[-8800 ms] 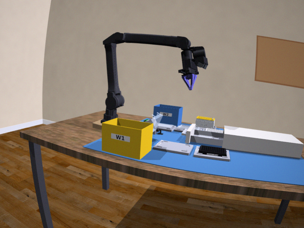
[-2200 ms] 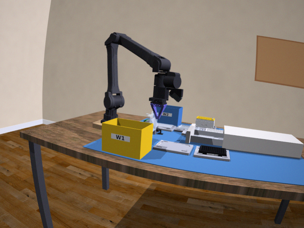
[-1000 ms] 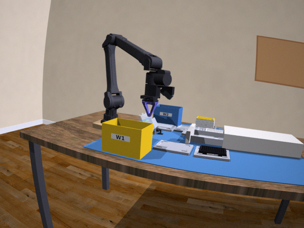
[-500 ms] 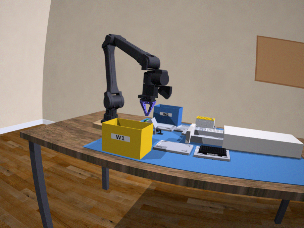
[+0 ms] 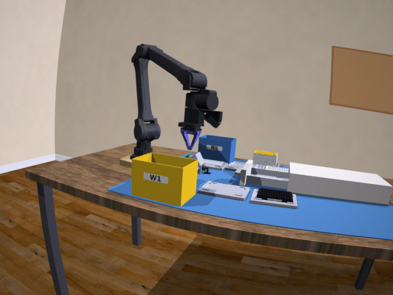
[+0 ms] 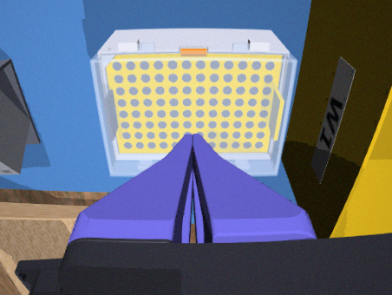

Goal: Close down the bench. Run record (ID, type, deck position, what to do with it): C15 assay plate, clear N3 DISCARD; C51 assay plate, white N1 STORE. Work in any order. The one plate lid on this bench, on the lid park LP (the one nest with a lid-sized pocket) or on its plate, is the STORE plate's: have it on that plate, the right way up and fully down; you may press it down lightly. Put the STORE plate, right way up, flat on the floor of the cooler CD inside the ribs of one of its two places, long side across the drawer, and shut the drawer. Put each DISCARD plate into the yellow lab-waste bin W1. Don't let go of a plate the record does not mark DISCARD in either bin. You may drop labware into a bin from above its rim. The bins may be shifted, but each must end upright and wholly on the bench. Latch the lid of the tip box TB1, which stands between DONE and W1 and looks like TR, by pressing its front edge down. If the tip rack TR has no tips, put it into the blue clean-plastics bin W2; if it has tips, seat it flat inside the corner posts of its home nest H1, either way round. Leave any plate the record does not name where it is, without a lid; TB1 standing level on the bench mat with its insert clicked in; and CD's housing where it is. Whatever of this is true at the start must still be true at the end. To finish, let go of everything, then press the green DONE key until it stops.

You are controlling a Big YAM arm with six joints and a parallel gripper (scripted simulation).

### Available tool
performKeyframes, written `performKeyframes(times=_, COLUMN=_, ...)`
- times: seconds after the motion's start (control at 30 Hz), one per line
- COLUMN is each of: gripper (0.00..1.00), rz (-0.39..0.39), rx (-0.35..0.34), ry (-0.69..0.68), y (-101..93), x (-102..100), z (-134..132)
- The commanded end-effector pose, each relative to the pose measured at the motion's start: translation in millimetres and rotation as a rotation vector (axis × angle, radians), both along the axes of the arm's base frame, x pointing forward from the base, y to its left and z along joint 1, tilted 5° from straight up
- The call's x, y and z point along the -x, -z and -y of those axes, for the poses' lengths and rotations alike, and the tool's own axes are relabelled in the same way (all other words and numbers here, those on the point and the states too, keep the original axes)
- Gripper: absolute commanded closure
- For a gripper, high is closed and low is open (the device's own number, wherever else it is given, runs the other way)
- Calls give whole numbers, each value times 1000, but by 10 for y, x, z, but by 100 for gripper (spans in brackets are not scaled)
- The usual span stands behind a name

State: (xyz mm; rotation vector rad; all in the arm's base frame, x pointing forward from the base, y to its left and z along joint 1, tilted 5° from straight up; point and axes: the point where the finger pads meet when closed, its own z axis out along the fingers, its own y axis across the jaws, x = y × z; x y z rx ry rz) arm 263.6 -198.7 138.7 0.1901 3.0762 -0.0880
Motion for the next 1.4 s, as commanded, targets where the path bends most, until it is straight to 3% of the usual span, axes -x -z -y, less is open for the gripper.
performKeyframes(times=0.0, gripper=100, rz=65, rx=45, ry=7, y=-372, x=-120, z=146)
performKeyframes(times=0.13, gripper=100, rz=62, rx=42, ry=7, y=-440, x=-118, z=132)
performKeyframes(times=0.3, gripper=100, rz=35, rx=21, ry=7, y=-369, x=-57, z=78)
performKeyframes(times=0.37, gripper=100, rz=66, rx=45, ry=7, y=-558, x=-109, z=115)
performKeyframes(times=0.5, gripper=100, rz=66, rx=44, ry=6, y=-637, x=-103, z=103)
performKeyframes(times=0.63, gripper=100, rz=39, rx=24, ry=7, y=-589, x=-44, z=51)
performKeyframes(times=0.7, gripper=100, rz=67, rx=45, ry=6, y=-763, x=-93, z=84)
performKeyframes(times=0.8, gripper=100, rz=63, rx=42, ry=6, y=-808, x=-91, z=77)
performKeyframes(times=0.87, gripper=100, rz=63, rx=42, ry=6, y=-808, x=-91, z=77)
performKeyframes(times=0.9, gripper=100, rz=12, rx=4, ry=6, y=-591, x=-11, z=16)
performKeyframes(times=0.97, gripper=100, rz=43, rx=27, ry=6, y=-768, x=-81, z=65)
performKeyframes(times=1.37, gripper=100, rz=40, rx=27, ry=2, y=-708, x=-51, z=39)
